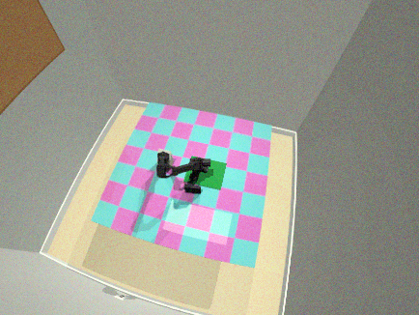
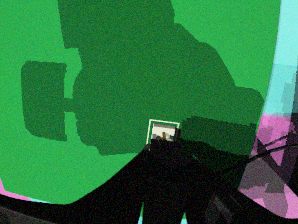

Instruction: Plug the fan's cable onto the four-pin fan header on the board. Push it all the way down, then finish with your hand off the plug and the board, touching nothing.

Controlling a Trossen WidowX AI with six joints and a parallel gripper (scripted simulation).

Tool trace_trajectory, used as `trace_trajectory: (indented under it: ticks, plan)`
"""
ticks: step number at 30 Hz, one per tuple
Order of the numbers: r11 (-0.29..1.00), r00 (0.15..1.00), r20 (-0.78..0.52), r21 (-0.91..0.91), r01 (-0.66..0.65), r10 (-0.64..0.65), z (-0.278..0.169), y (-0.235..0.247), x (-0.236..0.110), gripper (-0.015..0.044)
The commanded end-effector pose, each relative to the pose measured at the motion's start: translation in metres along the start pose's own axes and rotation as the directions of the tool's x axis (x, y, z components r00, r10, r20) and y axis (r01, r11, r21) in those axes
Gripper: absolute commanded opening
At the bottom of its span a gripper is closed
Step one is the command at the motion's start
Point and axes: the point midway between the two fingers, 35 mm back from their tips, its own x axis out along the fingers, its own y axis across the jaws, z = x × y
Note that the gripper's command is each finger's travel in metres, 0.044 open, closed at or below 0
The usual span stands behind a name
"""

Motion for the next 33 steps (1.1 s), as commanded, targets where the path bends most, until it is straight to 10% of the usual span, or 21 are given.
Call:
trace_trajectory:
  ticks: [1, 33]
  plan:
    - [1.000, 1.000, 0.002, 0.005, 0.002, -0.002, 0.0018, -0.0008, -0.0003, 0.0000]
    - [1.000, 1.000, 0.002, -0.008, 0.003, -0.003, -0.0038, -0.0003, 0.0042, 0.0000]
